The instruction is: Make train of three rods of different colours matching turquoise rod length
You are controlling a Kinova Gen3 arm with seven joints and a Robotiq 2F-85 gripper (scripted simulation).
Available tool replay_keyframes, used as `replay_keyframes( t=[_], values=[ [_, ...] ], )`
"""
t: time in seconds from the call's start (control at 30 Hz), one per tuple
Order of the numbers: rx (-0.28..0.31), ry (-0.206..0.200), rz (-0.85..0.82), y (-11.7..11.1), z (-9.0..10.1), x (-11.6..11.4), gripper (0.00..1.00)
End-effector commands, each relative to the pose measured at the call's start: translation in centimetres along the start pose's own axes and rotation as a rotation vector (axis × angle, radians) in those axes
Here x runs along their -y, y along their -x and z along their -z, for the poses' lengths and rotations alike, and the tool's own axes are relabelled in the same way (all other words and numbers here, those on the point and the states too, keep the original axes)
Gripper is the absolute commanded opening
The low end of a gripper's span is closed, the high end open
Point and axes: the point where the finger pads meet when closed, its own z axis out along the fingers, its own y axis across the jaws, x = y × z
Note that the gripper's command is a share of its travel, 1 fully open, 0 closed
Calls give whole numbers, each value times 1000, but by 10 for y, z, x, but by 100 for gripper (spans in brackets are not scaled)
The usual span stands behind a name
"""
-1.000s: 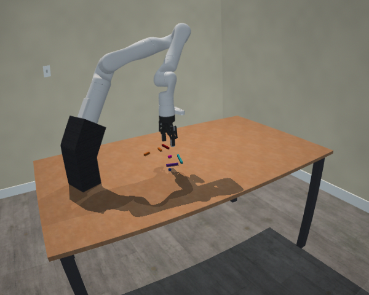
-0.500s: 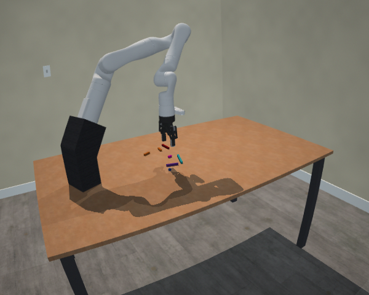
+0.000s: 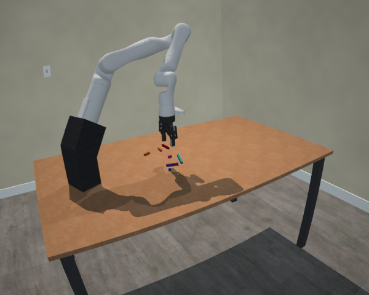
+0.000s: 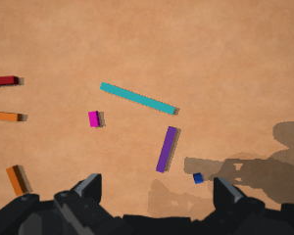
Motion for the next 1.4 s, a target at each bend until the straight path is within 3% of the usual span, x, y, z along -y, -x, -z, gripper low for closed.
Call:
replay_keyframes(
  t=[0.0, 0.4, 0.63, 1.13, 1.2, 1.37],
  values=[
    [-1, 0, 0, 0, 0, 0, 100],
    [0, 1, 7, -1, 0, 1, 100],
    [6, 5, 108, -8, -7, 17, 100],
    [6, 5, 669, -38, -37, 131, 100],
    [6, 5, 669, -38, -37, 131, 100],
    [-1, 2, 774, -40, -40, 157, 100]
  ],
)
